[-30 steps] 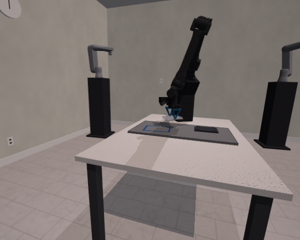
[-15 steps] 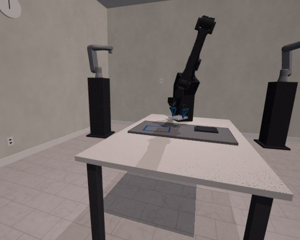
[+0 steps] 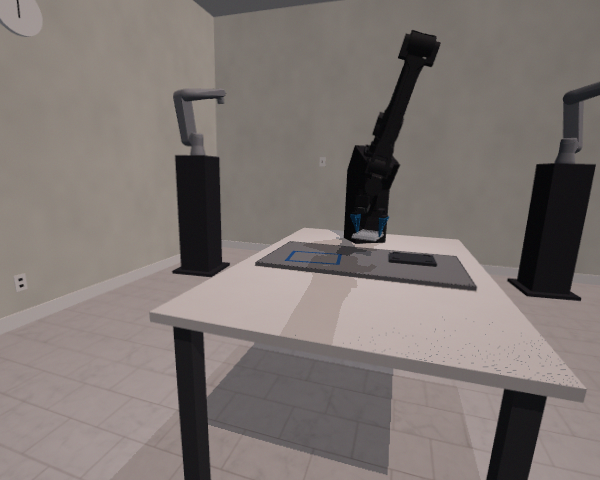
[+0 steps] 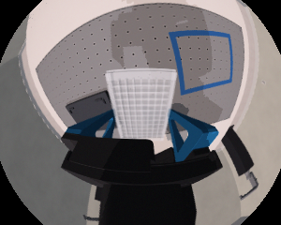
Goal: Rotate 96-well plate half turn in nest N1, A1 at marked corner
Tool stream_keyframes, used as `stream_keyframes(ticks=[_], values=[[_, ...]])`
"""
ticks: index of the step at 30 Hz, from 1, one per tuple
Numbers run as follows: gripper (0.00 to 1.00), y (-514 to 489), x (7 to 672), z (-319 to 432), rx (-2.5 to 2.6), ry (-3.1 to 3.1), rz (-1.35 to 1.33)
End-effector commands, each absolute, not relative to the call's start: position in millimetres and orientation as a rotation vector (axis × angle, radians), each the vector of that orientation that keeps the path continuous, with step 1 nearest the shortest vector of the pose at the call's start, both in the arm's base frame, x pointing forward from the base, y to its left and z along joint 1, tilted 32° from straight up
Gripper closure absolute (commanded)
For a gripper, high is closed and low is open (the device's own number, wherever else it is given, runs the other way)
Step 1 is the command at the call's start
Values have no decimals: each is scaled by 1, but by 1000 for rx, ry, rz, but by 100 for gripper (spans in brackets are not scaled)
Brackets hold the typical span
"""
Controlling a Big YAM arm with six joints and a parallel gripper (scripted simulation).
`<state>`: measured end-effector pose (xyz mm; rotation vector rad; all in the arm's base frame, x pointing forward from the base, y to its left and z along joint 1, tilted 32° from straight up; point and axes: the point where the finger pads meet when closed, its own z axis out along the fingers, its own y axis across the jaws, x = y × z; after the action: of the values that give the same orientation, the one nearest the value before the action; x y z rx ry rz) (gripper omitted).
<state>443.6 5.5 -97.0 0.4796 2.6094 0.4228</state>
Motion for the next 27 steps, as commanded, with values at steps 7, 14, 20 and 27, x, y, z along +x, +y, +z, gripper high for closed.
stream_keyframes(ticks=[7, 14, 20, 27], values=[[100, 38, 443, -81, 454, 2579, 436], [100, 58, 439, -77, 455, 2579, 438], [100, 77, 436, -73, 455, 2578, 441], [100, 93, 435, -72, 457, 2581, 441]])
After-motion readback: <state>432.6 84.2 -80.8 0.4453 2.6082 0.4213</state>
